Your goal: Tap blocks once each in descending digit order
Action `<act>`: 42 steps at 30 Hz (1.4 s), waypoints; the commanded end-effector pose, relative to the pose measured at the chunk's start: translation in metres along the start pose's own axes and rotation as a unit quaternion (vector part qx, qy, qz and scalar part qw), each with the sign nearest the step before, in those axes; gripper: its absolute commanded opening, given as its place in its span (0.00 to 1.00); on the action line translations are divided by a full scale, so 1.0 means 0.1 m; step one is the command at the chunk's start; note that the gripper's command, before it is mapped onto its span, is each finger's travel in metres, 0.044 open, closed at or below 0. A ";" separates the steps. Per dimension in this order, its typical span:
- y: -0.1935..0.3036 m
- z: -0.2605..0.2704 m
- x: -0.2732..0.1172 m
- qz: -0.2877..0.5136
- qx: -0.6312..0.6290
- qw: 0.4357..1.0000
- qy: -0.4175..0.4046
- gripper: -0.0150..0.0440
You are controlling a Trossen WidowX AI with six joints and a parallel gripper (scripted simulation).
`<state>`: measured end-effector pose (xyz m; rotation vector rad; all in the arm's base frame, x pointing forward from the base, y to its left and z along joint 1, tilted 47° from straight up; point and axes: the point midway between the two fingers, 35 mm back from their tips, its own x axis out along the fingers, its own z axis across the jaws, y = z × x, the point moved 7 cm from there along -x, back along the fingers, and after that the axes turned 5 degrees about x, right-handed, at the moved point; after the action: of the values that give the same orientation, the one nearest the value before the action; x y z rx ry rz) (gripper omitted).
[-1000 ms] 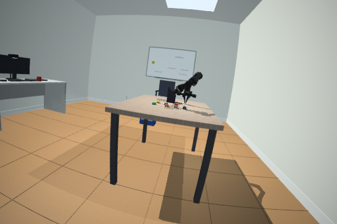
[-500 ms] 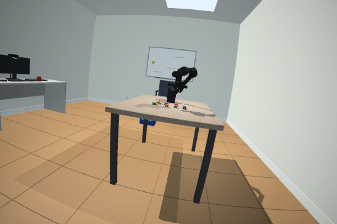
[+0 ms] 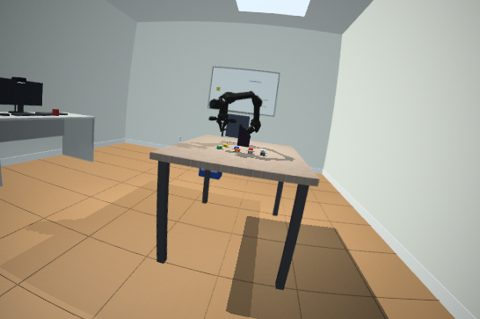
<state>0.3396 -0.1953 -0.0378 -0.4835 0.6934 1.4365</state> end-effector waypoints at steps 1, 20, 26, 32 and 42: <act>-0.04 0.04 -0.04 -0.003 -0.014 1.000 0.007 0.29; -0.05 0.04 0.82 -0.003 -0.015 1.000 0.005 0.29; -0.05 0.04 0.92 -0.003 -0.015 1.000 0.005 0.29; -0.05 0.04 1.01 -0.003 -0.015 1.000 0.004 0.29; -0.05 0.04 0.92 -0.002 -0.015 1.000 0.006 0.29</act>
<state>0.3448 -0.1174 -0.1070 -0.5152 0.6810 1.4456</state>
